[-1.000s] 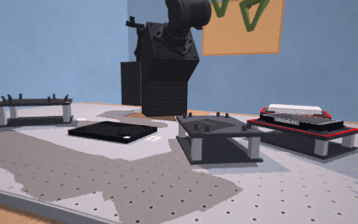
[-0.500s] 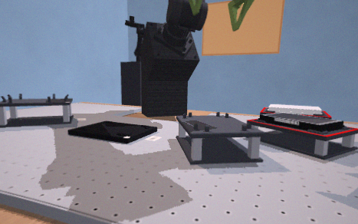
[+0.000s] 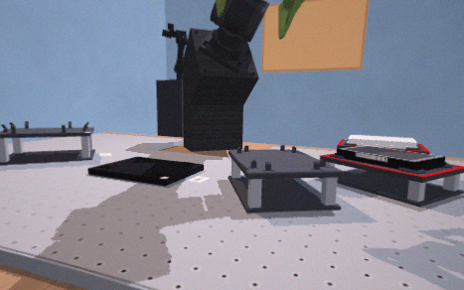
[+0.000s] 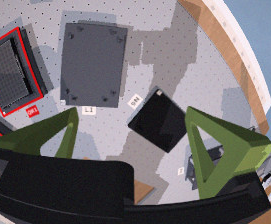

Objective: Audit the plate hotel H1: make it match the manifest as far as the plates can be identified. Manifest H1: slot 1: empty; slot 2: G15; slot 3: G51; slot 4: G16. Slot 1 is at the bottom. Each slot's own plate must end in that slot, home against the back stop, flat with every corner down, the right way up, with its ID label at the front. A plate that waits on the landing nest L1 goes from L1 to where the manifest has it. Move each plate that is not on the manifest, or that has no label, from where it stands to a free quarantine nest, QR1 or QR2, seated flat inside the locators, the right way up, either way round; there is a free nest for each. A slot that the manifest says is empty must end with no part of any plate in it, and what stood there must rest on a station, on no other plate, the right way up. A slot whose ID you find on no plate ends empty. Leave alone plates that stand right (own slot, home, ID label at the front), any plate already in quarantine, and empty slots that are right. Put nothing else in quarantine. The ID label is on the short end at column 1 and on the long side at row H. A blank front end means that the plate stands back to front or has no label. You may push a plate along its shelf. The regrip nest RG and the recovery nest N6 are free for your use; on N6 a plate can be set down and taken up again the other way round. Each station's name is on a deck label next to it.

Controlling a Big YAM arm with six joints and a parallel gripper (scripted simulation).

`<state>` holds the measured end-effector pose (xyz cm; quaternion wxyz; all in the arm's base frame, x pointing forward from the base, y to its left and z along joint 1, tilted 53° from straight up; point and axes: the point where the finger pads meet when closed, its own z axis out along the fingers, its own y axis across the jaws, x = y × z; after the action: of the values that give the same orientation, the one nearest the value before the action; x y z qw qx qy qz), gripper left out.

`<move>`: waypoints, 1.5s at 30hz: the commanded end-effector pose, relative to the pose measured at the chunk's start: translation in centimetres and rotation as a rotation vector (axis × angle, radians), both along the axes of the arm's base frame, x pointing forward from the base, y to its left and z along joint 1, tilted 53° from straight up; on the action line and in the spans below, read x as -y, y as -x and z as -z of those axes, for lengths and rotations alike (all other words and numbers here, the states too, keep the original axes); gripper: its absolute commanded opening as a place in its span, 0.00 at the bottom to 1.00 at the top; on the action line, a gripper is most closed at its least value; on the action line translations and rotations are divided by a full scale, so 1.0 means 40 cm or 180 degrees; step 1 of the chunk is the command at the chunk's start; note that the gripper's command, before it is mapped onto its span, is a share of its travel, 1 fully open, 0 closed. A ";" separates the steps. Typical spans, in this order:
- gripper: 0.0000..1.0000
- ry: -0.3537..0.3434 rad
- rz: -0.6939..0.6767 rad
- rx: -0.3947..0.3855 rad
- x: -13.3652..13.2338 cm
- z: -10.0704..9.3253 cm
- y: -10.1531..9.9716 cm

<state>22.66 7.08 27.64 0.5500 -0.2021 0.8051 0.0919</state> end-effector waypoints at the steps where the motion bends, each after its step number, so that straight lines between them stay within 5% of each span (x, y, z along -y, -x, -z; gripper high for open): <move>1: 1.00 -0.0165 0.0171 0.0040 0.025 -0.025 -0.020; 7: 1.00 -0.0315 0.0316 0.0001 0.052 -0.015 -0.040; 8: 1.00 -0.0351 0.0344 0.0140 0.059 -0.081 -0.041; 12: 1.00 -0.0505 0.0496 -0.0026 0.087 -0.013 -0.065; 22: 1.00 -0.0883 0.0781 0.0036 0.107 -0.047 -0.079; 45: 1.00 -0.1653 0.1462 -0.0126 0.108 -0.042 -0.078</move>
<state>26.01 2.36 27.59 0.5648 0.1083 0.8055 0.1431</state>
